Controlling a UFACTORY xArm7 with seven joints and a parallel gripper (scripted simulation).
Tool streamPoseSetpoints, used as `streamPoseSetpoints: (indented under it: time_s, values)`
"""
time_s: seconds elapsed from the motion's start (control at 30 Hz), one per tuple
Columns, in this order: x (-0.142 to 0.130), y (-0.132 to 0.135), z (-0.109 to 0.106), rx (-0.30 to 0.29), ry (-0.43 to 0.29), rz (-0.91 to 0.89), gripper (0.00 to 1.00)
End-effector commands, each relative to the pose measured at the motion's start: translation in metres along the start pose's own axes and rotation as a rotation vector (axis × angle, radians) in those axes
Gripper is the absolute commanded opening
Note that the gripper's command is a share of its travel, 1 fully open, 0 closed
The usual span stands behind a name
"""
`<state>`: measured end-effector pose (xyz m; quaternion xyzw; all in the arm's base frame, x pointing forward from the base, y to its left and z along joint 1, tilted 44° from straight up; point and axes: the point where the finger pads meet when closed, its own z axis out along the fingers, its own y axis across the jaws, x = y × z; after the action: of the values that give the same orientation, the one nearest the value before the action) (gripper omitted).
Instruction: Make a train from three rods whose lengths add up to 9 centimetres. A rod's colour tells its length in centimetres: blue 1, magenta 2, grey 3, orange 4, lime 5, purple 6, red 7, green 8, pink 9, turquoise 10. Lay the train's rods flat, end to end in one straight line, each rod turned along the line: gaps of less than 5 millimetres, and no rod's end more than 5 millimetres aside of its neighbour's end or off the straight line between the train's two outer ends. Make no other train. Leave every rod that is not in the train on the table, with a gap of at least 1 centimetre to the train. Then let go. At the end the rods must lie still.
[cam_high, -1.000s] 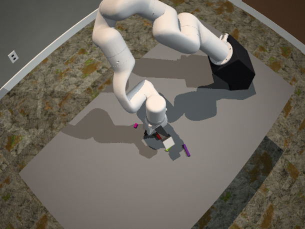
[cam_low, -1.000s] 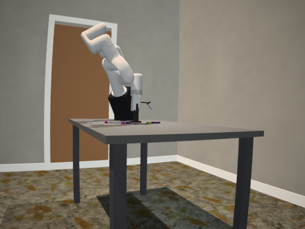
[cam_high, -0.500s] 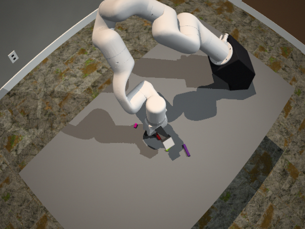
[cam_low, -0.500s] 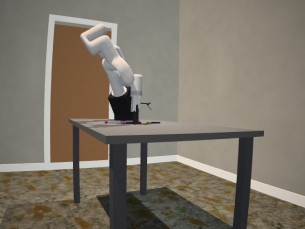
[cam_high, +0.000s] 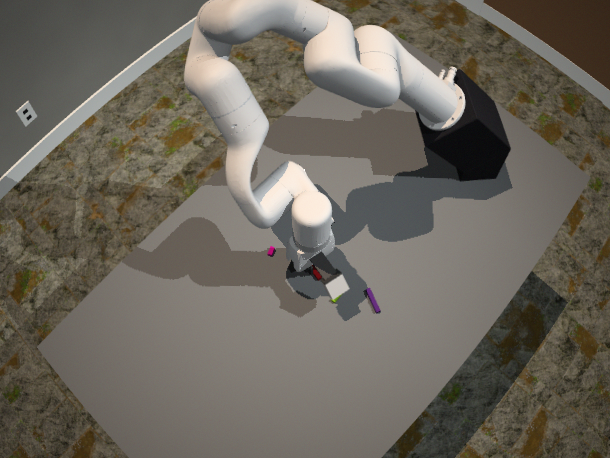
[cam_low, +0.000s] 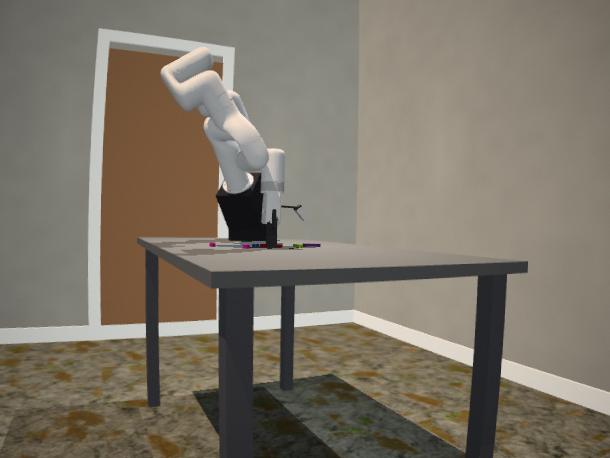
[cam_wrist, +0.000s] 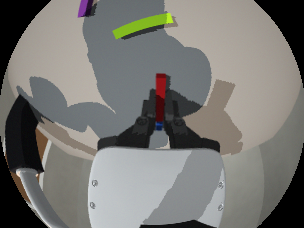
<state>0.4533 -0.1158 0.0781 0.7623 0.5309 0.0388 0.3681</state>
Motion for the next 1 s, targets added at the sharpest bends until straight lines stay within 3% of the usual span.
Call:
streamPoseSetpoints:
  time_s: [0.0,0.43,0.67,0.8,0.97]
  values:
    - [0.0008,0.0006,-0.0007,-0.002,0.001,-0.001,0.04]
    - [0.0008,0.0006,-0.0007,-0.002,0.001,-0.001,0.04]
    - [0.0008,0.0006,-0.0007,-0.002,0.001,-0.001,0.16]
    - [0.0008,0.0006,-0.0007,-0.002,0.001,-0.001,0.16]
    - [0.0008,0.0006,-0.0007,-0.002,0.001,-0.001,0.24]
